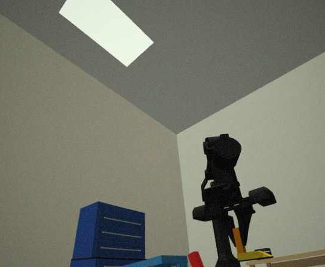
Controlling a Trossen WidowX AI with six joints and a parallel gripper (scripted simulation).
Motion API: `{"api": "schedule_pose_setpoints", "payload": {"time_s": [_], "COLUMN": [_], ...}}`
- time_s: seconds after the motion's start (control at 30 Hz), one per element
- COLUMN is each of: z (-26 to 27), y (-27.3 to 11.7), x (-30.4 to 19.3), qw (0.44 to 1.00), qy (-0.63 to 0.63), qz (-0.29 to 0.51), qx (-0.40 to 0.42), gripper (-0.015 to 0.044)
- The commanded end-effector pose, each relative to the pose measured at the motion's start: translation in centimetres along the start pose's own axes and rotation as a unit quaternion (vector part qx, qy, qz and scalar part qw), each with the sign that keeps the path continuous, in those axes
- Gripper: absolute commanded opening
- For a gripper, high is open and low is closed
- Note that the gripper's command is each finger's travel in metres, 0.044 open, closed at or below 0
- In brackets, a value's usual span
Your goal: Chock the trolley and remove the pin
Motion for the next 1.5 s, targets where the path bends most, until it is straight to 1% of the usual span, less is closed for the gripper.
{"api": "schedule_pose_setpoints", "payload": {"time_s": [0.0,1.47], "z": [-1.1,-15.3], "y": [0.1,1.0], "x": [0.4,6.7], "qw": [1.0,1.0], "qy": [-0.001,-0.002], "qz": [0.001,-0.002], "qx": [0.001,-0.006], "gripper": [0.0,0.0]}}
Point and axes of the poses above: the point midway between the two fingers, 35 mm back from their tips, its own y axis out along the fingers, its own z axis across the jaws, x = y × z, the point moved 2 cm from there along -y, back along the fingers, and after that the axes turned 10 degrees about y, right-handed, at the moved point
